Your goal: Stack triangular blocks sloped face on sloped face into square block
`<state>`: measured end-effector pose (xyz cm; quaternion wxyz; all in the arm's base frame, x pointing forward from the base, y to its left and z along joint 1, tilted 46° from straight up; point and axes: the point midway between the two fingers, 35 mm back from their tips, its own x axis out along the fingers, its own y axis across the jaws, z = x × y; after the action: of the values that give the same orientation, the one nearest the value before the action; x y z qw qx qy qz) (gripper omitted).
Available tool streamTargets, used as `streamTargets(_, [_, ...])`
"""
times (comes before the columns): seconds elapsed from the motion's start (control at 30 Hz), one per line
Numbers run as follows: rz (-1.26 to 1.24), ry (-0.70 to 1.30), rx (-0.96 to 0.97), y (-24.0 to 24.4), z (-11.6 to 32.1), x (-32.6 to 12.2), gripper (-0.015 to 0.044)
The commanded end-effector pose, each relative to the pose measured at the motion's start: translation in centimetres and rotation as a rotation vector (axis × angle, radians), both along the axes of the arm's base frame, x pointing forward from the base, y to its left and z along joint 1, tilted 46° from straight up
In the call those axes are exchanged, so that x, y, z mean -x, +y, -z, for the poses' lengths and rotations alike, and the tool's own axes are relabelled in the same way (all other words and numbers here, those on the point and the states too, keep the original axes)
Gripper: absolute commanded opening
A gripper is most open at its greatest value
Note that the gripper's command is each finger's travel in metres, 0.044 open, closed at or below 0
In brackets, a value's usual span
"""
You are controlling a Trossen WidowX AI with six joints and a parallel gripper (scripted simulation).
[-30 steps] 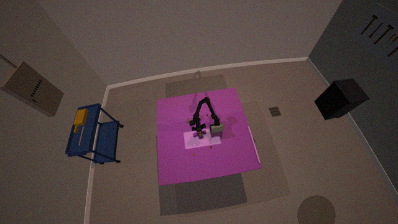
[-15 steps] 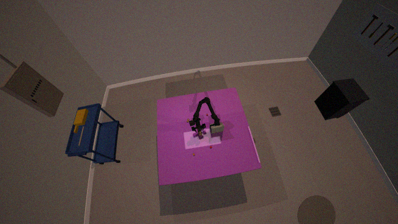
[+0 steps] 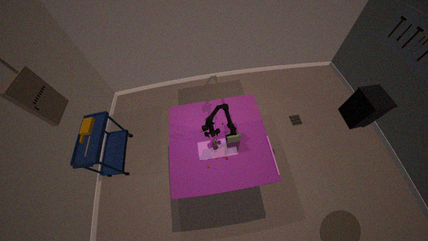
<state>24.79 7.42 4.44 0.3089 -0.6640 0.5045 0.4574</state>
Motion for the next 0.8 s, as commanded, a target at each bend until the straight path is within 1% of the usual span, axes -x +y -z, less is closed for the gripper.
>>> streamTargets(0.0, [0.006,-0.004,-0.009,1.04,-2.94,0.62,0.0440])
streamTargets(0.13, [0.006,-0.004,-0.009,1.04,-2.94,0.62,0.0440])
streamTargets(0.17, [-0.002,-0.009,-0.006,0.81,-2.26,0.32,0.0440])
streamTargets(0.77, [-0.002,-0.009,-0.006,0.81,-2.26,0.32,0.0440])
